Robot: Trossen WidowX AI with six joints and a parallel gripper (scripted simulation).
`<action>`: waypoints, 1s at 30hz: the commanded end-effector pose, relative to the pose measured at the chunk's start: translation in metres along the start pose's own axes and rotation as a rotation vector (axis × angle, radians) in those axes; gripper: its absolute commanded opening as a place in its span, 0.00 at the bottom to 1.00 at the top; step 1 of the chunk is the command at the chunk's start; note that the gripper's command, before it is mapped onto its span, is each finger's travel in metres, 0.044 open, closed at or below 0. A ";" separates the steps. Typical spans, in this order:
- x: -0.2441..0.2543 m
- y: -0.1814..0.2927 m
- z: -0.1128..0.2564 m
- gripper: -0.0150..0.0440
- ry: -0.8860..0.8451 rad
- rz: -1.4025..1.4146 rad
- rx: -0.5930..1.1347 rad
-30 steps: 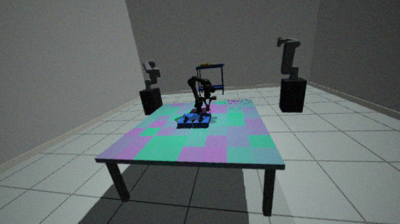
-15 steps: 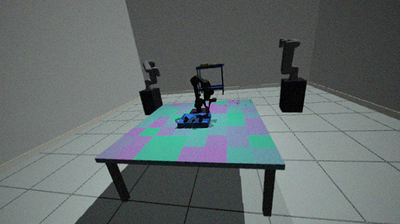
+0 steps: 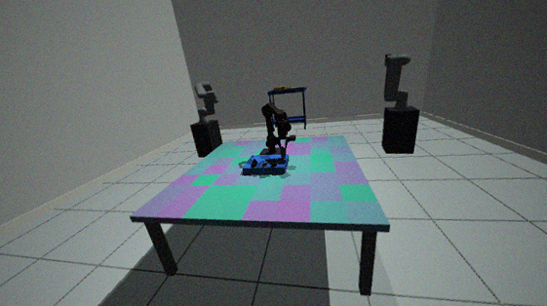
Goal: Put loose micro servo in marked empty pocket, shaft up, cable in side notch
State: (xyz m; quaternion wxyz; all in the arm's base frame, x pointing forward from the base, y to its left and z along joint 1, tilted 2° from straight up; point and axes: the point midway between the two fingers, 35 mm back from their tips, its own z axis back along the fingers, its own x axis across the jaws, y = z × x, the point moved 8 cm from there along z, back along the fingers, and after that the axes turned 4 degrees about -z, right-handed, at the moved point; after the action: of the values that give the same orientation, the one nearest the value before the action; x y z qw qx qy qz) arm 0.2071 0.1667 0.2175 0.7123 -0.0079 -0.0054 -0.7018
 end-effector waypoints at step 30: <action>0.127 0.015 0.003 0.25 -0.007 0.003 0.017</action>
State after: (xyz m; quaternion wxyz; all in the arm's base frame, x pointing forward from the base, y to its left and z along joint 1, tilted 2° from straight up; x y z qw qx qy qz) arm 0.2248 0.0537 0.2219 0.7116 -0.0045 -0.0104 -0.7025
